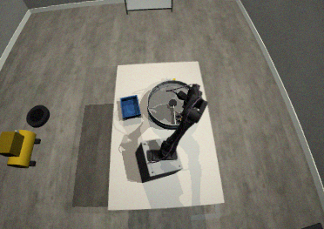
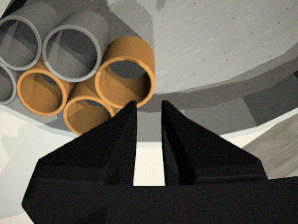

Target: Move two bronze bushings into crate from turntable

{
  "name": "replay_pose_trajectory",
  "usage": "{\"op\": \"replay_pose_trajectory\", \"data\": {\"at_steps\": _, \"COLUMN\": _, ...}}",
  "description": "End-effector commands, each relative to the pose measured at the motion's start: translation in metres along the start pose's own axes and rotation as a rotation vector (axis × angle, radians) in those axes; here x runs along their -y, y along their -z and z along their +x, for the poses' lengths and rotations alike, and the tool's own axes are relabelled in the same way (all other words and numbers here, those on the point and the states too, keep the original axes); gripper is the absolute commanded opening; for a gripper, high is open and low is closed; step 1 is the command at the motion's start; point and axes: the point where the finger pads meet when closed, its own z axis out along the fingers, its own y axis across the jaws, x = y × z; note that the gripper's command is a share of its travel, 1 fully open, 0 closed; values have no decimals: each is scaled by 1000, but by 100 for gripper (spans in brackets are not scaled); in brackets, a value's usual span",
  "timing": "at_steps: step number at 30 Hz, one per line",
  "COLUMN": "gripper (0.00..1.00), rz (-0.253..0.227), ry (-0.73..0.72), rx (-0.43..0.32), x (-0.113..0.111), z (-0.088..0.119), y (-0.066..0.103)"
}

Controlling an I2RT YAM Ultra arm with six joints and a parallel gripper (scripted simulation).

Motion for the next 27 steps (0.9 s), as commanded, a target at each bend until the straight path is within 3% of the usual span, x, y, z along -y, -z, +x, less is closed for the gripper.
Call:
{"op": "replay_pose_trajectory", "data": {"at_steps": 1, "gripper": 15, "rz": 36, "ry": 4, "rx": 34, "x": 6, "z": -12, "y": 15}}
{"op": "replay_pose_trajectory", "data": {"at_steps": 13, "gripper": 15, "rz": 35, "ry": 4, "rx": 33, "x": 6, "z": -12, "y": 13}}
{"op": "replay_pose_trajectory", "data": {"at_steps": 15, "gripper": 15, "rz": -10, "ry": 24, "rx": 18, "x": -8, "z": -13, "y": -8}}
{"op": "replay_pose_trajectory", "data": {"at_steps": 20, "gripper": 15, "rz": -12, "ry": 22, "rx": 15, "x": -8, "z": -9, "y": -26}}
{"op": "replay_pose_trajectory", "data": {"at_steps": 22, "gripper": 15, "rz": 61, "ry": 2, "rx": 38, "x": 15, "z": -11, "y": -4}}
{"op": "replay_pose_trajectory", "data": {"at_steps": 27, "gripper": 15, "rz": 55, "ry": 3, "rx": 37, "x": 14, "z": -11, "y": -6}}
